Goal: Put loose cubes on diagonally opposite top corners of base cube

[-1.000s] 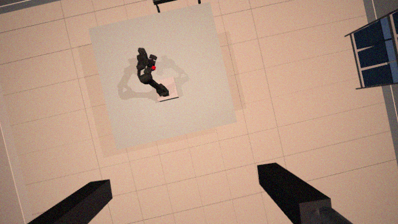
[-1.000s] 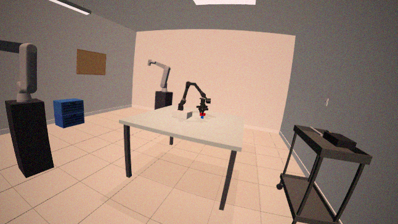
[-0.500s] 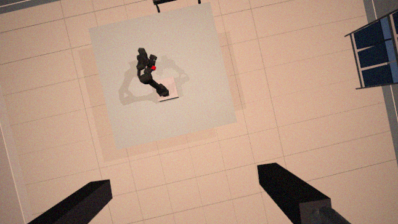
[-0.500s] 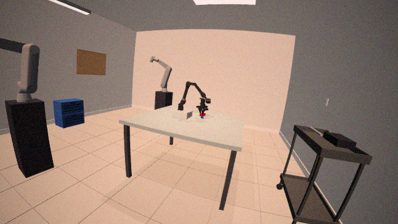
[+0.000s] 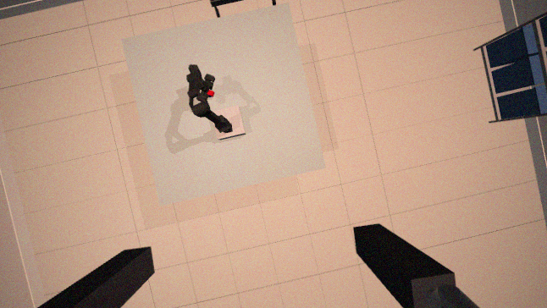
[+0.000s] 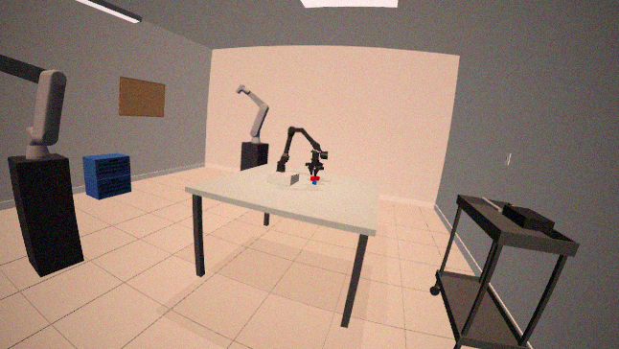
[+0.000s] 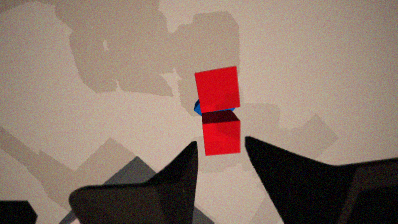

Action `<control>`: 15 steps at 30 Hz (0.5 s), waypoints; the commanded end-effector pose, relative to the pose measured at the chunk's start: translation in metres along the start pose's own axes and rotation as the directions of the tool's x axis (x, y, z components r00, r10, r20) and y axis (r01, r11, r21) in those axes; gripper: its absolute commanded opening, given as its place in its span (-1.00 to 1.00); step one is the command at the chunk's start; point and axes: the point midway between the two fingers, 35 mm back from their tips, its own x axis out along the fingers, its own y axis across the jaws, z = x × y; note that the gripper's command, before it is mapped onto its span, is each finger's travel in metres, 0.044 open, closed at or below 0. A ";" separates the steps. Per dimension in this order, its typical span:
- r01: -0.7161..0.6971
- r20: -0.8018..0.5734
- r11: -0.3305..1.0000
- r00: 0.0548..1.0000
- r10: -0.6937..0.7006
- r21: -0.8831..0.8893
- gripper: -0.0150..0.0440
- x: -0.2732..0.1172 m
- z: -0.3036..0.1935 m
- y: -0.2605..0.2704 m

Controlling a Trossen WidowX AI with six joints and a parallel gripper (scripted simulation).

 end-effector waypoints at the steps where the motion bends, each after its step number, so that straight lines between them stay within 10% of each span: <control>1: 0.006 0.006 1.000 1.000 -0.006 -0.004 0.20 -0.008 0.002 -0.002; 15: 0.006 0.006 1.000 1.000 -0.006 -0.004 0.20 -0.031 0.002 -0.002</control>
